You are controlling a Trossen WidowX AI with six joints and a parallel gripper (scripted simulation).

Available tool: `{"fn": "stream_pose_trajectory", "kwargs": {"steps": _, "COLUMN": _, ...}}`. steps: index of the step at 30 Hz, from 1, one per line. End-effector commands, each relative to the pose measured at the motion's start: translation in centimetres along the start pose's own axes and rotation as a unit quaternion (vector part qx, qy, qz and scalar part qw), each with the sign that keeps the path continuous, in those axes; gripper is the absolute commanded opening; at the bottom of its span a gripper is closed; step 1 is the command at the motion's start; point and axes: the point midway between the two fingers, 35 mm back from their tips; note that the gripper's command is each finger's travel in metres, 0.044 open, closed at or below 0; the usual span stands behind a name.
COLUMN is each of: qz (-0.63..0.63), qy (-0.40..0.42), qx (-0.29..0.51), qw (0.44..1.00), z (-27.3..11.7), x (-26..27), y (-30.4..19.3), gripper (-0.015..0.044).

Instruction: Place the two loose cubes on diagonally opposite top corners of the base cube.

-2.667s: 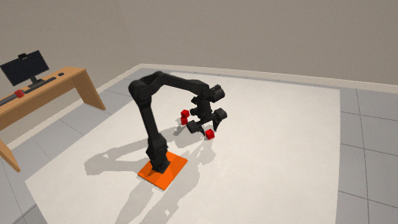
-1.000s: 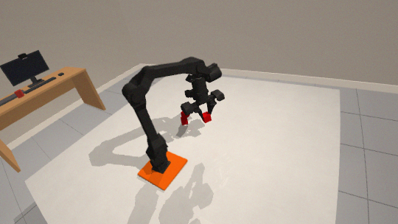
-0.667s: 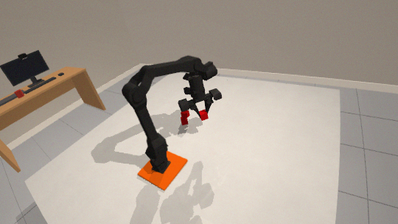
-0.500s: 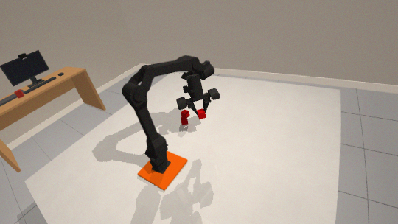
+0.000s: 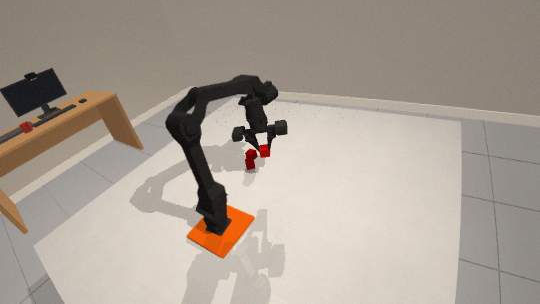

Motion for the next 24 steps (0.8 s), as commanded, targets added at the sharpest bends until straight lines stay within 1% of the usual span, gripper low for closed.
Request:
{"fn": "stream_pose_trajectory", "kwargs": {"steps": 1, "qz": 0.039, "qy": 0.001, "qx": -0.001, "qw": 0.999, "z": 0.1, "x": 1.3, "y": 0.7, "gripper": 0.0105}}
{"fn": "stream_pose_trajectory", "kwargs": {"steps": 24, "qz": 0.240, "qy": 0.005, "qx": -0.001, "qw": 0.971, "z": 0.6, "x": 8.4, "y": 2.8, "gripper": 0.0105}}
Point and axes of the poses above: the point midway between the two fingers, 35 mm back from their tips, its own z axis out along the fingers, its own x axis across the jaws, y = z × x, and after that the axes turned 14 degrees about z, right-handed
